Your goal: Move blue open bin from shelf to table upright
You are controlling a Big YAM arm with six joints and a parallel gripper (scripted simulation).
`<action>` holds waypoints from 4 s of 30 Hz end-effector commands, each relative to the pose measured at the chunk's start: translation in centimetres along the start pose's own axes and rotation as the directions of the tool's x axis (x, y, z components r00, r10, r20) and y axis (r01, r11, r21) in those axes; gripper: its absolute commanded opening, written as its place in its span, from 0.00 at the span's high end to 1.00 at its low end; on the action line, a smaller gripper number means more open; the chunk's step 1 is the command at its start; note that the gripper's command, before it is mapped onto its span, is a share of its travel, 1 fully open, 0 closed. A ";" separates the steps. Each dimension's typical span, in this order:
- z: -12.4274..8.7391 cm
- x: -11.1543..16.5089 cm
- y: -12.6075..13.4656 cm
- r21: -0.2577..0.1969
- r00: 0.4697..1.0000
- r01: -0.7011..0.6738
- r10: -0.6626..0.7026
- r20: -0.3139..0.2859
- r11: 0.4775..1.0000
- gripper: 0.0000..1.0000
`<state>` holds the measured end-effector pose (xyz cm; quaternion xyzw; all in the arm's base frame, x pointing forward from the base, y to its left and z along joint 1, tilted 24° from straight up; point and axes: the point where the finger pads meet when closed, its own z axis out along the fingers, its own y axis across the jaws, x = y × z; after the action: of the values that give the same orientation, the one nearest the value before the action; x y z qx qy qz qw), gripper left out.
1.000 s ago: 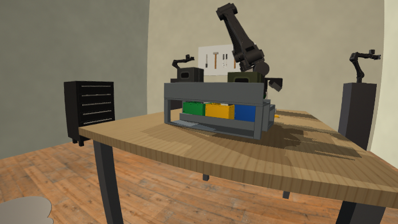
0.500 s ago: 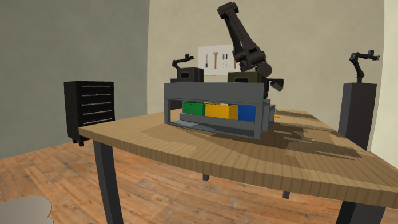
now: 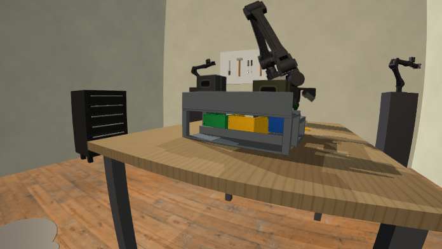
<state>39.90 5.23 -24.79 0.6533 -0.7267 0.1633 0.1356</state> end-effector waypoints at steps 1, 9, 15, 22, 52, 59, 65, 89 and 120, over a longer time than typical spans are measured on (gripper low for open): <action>-2.0 -1.1 -0.7 0.056 1.000 -0.018 0.017 0.024 0.998 1.00; -1.9 -1.1 0.8 0.055 1.000 -0.018 0.017 0.024 0.998 1.00; -1.9 -1.1 1.3 0.055 1.000 -0.018 0.017 0.024 0.998 1.00; -1.8 -1.1 1.7 0.055 1.000 -0.018 0.017 0.025 0.998 1.00; -1.9 -1.1 1.7 0.055 1.000 -0.018 0.017 0.025 0.998 1.00; -1.9 -1.1 1.7 0.055 1.000 -0.018 0.017 0.025 0.998 1.00; -1.9 -1.1 1.7 0.055 1.000 -0.018 0.017 0.025 0.998 1.00; -1.9 -1.1 1.7 0.055 1.000 -0.018 0.017 0.025 0.998 1.00; -1.8 -1.1 2.0 0.055 1.000 -0.018 0.016 0.025 0.998 1.00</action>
<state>37.12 5.63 -24.89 0.6499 -0.7300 0.1663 0.1303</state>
